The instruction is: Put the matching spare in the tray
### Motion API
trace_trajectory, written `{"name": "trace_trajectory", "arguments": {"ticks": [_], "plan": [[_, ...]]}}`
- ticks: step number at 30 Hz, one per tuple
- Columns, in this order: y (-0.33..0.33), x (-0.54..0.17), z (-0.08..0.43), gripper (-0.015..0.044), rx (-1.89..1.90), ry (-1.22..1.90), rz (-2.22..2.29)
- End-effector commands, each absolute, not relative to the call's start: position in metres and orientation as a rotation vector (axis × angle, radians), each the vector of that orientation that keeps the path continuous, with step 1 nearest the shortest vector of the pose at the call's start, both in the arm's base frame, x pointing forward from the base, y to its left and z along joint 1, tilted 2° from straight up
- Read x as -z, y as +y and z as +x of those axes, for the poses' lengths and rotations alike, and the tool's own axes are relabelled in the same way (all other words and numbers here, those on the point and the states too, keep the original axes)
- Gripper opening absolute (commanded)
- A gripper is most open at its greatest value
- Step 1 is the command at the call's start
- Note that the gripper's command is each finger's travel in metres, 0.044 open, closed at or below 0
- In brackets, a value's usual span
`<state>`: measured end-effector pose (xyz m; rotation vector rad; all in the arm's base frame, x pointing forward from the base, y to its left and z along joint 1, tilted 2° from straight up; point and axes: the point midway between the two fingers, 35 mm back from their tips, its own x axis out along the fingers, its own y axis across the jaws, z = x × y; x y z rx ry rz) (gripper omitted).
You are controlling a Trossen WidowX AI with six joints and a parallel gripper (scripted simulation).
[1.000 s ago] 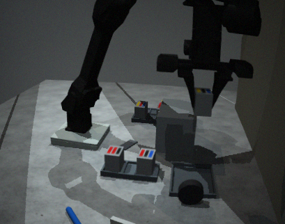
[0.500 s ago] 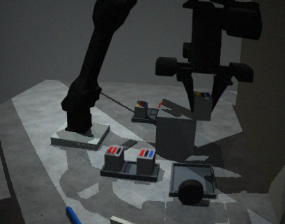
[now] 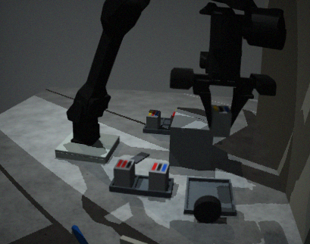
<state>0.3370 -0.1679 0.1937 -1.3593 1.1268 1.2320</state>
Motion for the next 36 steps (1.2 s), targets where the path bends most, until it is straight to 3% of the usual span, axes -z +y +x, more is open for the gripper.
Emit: {"name": "trace_trajectory", "arguments": {"ticks": [1, 36], "plan": [[-0.168, -0.190, 0.338, 0.0000, -1.236, 1.119, -1.361], [-0.170, -0.166, 0.344, 0.0000, -1.236, 1.119, -1.362]]}}
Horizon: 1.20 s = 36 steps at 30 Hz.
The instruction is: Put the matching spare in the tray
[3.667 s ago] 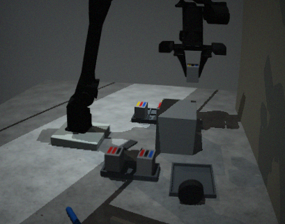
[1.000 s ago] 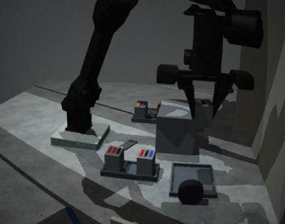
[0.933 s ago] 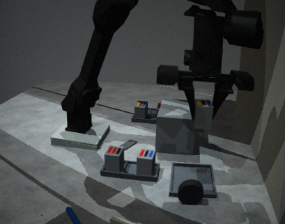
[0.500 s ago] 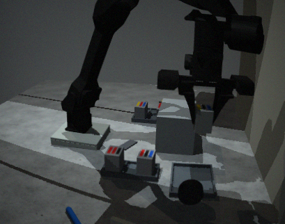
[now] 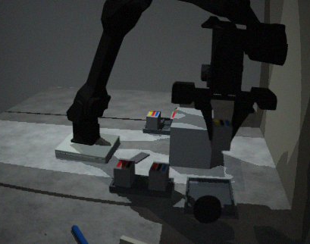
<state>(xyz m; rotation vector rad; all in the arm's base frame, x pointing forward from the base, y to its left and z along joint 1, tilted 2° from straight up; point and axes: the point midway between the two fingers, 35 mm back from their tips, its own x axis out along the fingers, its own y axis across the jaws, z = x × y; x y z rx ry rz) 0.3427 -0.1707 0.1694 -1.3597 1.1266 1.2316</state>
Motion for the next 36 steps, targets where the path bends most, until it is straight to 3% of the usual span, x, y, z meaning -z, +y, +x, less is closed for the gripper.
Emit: {"name": "trace_trajectory", "arguments": {"ticks": [1, 36], "plan": [[-0.170, -0.166, 0.344, 0.0000, -1.236, 1.119, -1.362], [-0.172, -0.142, 0.347, 0.0000, -1.236, 1.119, -1.362]]}}
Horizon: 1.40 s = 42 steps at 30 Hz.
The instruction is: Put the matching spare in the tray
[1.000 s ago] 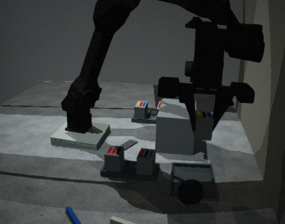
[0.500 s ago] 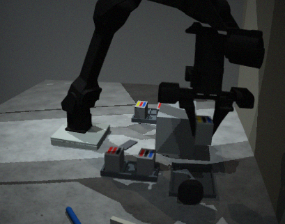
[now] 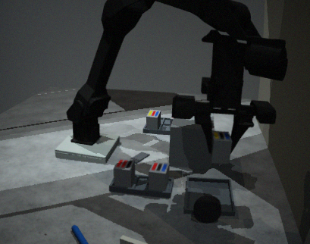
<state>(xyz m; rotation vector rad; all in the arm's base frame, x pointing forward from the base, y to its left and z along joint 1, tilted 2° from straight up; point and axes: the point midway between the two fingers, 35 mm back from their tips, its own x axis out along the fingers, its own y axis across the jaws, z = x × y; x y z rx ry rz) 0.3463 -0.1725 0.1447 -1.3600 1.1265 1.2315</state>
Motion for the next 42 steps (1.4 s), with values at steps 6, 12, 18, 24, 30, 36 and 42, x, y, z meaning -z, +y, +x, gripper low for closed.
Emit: {"name": "trace_trajectory", "arguments": {"ticks": [6, 12, 18, 24, 30, 36, 42], "plan": [[-0.172, -0.138, 0.348, 0.0000, -1.236, 1.119, -1.362], [-0.172, -0.133, 0.348, 0.0000, -1.236, 1.119, -1.362], [-0.172, -0.129, 0.348, 0.0000, -1.236, 1.119, -1.362], [-0.172, -0.125, 0.348, 0.0000, -1.236, 1.119, -1.362], [-0.172, -0.121, 0.348, 0.0000, -1.236, 1.119, -1.362], [-0.172, -0.117, 0.349, 0.0000, -1.236, 1.119, -1.362], [-0.172, -0.113, 0.349, 0.0000, -1.236, 1.119, -1.362]]}}
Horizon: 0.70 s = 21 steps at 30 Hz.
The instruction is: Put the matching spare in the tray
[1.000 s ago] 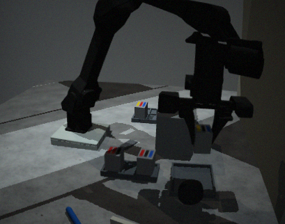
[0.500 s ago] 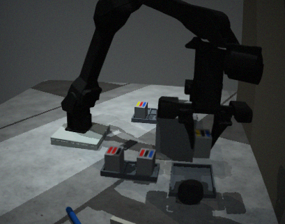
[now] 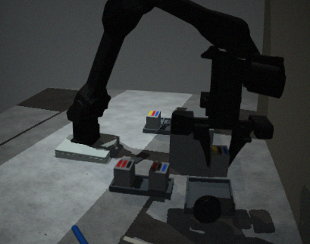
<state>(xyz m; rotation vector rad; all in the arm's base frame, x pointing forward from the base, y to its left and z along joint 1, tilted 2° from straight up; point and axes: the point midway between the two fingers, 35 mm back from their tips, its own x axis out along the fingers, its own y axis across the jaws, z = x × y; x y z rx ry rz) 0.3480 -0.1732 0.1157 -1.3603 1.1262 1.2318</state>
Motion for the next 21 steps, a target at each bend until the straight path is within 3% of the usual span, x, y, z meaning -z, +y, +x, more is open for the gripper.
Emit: {"name": "trace_trajectory", "arguments": {"ticks": [1, 21], "plan": [[-0.172, -0.112, 0.349, 0.0000, -1.236, 1.119, -1.362], [-0.172, -0.098, 0.348, 0.0000, -1.236, 1.119, -1.362]]}}
